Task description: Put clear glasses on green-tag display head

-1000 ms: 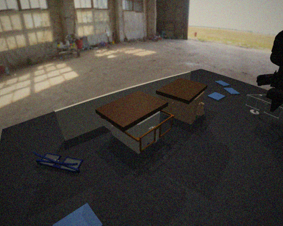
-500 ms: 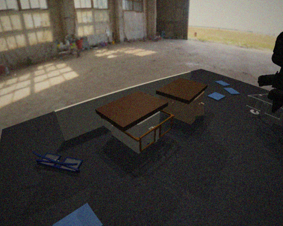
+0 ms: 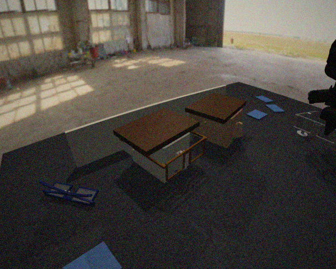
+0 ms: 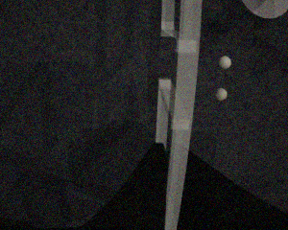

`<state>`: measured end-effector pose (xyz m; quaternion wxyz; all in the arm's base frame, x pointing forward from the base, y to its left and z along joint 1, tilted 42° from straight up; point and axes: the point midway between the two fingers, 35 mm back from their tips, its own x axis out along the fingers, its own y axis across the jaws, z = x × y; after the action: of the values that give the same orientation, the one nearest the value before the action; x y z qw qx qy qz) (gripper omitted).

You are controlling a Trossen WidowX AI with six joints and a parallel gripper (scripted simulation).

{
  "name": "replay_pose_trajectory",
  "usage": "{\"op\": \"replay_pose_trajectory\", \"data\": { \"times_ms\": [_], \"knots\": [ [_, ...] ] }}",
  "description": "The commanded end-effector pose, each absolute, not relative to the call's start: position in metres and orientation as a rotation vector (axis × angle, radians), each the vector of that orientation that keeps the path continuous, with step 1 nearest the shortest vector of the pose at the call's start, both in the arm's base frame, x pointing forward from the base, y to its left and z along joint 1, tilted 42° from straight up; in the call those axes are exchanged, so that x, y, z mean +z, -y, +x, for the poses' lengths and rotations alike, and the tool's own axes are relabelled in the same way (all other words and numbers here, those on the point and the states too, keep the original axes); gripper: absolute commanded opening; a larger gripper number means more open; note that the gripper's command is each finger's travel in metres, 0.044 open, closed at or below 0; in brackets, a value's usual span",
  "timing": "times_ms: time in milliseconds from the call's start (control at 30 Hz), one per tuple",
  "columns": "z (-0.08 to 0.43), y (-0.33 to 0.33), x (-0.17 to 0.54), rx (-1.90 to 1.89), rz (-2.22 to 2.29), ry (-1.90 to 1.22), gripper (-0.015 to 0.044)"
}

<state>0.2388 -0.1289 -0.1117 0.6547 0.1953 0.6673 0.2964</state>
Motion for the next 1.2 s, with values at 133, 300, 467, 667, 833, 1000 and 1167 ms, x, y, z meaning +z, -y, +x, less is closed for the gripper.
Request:
{"op": "replay_pose_trajectory", "data": {
  "times_ms": [133,300,467,667,833,1000,1167],
  "knots": [
    [0.233,0.128,-0.11,0.674,0.435,-1.516,0.0],
    [0.23,0.128,-0.11,0.674,0.435,-1.516,0.0],
    [0.228,0.128,-0.109,0.674,0.435,-1.516,0.0],
    [0.224,0.127,-0.109,0.674,0.435,-1.516,0.0],
    [0.221,0.127,-0.108,0.674,0.435,-1.516,0.0],
    [0.217,0.127,-0.108,0.674,0.436,-1.517,0.0],
    [0.215,0.127,-0.108,0.674,0.436,-1.517,0.0]
  ]
}}
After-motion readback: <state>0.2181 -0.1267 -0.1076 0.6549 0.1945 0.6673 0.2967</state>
